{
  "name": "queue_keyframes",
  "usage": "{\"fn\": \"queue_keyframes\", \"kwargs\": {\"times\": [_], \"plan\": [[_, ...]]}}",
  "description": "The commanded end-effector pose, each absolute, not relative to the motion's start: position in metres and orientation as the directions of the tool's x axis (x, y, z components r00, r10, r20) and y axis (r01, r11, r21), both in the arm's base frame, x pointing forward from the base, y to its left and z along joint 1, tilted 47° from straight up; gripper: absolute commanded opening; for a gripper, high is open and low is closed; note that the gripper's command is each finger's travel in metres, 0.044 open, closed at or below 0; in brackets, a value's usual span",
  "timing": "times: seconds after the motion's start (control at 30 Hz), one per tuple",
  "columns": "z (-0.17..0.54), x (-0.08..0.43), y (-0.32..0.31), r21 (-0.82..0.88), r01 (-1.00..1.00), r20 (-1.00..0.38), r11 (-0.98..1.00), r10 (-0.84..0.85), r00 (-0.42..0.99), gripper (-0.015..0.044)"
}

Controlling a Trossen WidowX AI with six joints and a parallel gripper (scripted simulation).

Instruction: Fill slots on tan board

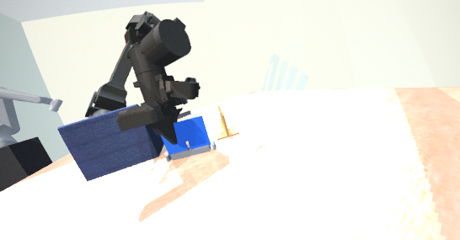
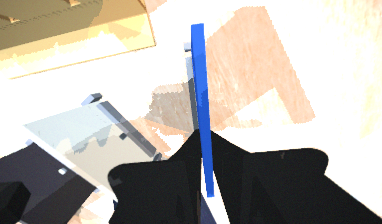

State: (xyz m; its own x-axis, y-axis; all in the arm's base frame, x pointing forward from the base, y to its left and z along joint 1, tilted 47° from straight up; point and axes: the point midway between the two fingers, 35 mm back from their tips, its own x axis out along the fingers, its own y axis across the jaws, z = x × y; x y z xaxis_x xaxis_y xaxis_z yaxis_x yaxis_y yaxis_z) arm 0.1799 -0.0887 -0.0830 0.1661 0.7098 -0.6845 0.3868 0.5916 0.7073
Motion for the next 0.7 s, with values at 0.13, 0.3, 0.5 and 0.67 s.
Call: {"fn": "queue_keyframes", "kwargs": {"times": [0.13, 0.3, 0.5, 0.67], "plan": [[-0.07, 0.178, -0.103, 0.703, 0.383, -0.691, 0.599, 0.703, 0.17, 0.0], [-0.064, 0.177, -0.11, 0.703, 0.383, -0.691, 0.599, 0.702, 0.17, 0.0], [-0.056, 0.174, -0.119, 0.703, 0.384, -0.692, 0.599, 0.702, 0.17, 0.0], [-0.048, 0.173, -0.126, 0.702, 0.384, -0.692, 0.6, 0.702, 0.17, 0.0]]}}
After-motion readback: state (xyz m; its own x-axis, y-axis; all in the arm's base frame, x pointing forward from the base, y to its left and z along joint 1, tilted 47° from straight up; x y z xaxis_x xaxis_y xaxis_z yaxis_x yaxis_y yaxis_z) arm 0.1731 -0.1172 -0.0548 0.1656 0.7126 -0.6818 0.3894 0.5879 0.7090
